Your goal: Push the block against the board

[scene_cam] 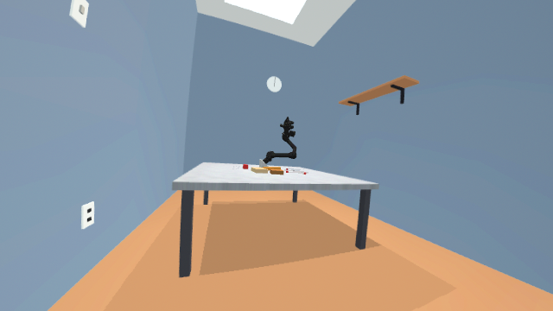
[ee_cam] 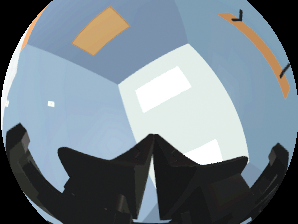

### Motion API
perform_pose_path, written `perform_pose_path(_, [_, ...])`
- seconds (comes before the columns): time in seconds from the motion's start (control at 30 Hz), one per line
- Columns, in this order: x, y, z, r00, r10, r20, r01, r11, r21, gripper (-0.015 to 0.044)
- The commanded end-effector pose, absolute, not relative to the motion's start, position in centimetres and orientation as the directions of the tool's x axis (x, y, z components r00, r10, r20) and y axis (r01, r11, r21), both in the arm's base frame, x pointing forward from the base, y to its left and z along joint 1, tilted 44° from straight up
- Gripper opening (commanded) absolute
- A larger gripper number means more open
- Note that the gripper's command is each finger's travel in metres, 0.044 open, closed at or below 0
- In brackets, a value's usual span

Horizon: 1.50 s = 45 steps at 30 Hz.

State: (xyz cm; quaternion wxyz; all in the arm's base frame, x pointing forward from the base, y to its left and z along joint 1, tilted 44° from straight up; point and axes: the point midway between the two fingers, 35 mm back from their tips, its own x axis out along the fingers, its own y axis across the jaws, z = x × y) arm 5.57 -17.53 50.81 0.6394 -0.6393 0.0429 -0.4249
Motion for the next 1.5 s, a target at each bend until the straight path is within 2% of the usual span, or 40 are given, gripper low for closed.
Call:
perform_pose_path(0.0, [5.5,-18.7,50.6,0.636,-0.597,0.488,0.533,-0.117,-0.838,0.0000])
perform_pose_path(0.4, [6.4,-23.1,49.3,0.661,-0.608,0.440,0.648,0.167,-0.743,0.0000])
perform_pose_path(0.73, [8.5,-26.9,46.8,0.712,-0.607,0.354,0.668,0.427,-0.610,0.0000])
perform_pose_path(1.1, [12.1,-30.5,43.0,0.772,-0.592,0.232,0.633,0.685,-0.360,0.0000])
perform_pose_path(1.47, [17.0,-32.5,38.4,0.845,-0.528,0.079,0.534,0.840,-0.097,0.0000])
